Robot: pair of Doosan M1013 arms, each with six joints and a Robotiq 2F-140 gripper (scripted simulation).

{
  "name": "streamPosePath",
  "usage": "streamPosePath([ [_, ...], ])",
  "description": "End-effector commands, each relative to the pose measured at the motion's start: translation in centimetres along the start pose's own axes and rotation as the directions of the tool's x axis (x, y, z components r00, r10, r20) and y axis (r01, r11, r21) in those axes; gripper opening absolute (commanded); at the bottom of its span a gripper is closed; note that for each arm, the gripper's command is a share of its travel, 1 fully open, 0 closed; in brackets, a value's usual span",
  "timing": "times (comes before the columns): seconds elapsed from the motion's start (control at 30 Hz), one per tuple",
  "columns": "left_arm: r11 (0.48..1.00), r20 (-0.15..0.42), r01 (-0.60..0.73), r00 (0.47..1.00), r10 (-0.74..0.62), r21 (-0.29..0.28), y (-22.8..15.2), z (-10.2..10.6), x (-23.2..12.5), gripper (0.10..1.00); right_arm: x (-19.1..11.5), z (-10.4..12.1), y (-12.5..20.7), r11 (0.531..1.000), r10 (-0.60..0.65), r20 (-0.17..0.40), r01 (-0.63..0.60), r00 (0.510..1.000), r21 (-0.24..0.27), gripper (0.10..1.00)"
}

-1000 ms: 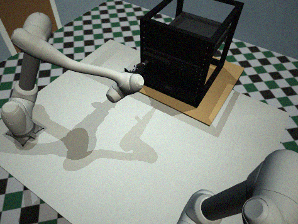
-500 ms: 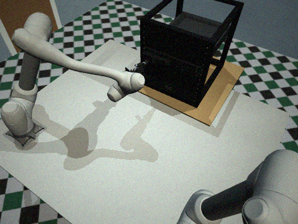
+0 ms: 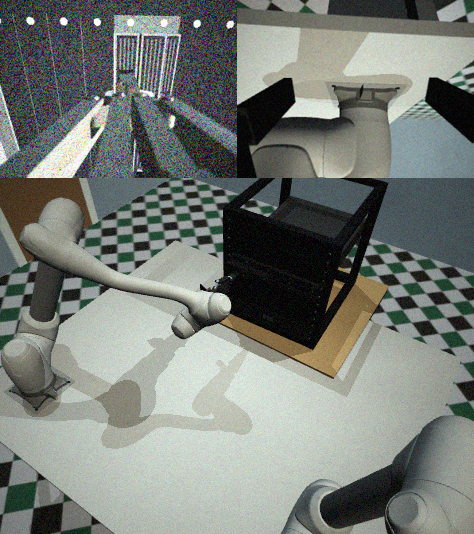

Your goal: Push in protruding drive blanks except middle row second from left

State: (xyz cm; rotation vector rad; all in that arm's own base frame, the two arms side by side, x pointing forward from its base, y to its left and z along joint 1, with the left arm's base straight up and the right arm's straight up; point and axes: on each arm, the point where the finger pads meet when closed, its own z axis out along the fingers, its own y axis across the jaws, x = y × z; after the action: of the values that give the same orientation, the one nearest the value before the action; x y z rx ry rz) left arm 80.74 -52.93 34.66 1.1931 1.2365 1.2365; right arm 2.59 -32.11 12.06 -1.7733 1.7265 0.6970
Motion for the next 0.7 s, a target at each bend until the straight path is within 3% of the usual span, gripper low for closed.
streamPosePath([
  [0.0, 1.0, 0.0, 0.001, 1.0, -0.001, -0.001, 0.1, 0.5, 0.0, 0.099, 0.0, 0.0, 0.0, 1.0, 0.0, -0.001, 0.0, 1.0, 0.0, 1.0],
  [0.67, 1.0, 0.0, 0.001, 1.0, -0.001, -0.001, 0.1, 1.5, 0.0, 0.099, 0.0, 0.0, 0.0, 1.0, 0.0, -0.001, 0.0, 1.0, 0.0, 1.0],
])
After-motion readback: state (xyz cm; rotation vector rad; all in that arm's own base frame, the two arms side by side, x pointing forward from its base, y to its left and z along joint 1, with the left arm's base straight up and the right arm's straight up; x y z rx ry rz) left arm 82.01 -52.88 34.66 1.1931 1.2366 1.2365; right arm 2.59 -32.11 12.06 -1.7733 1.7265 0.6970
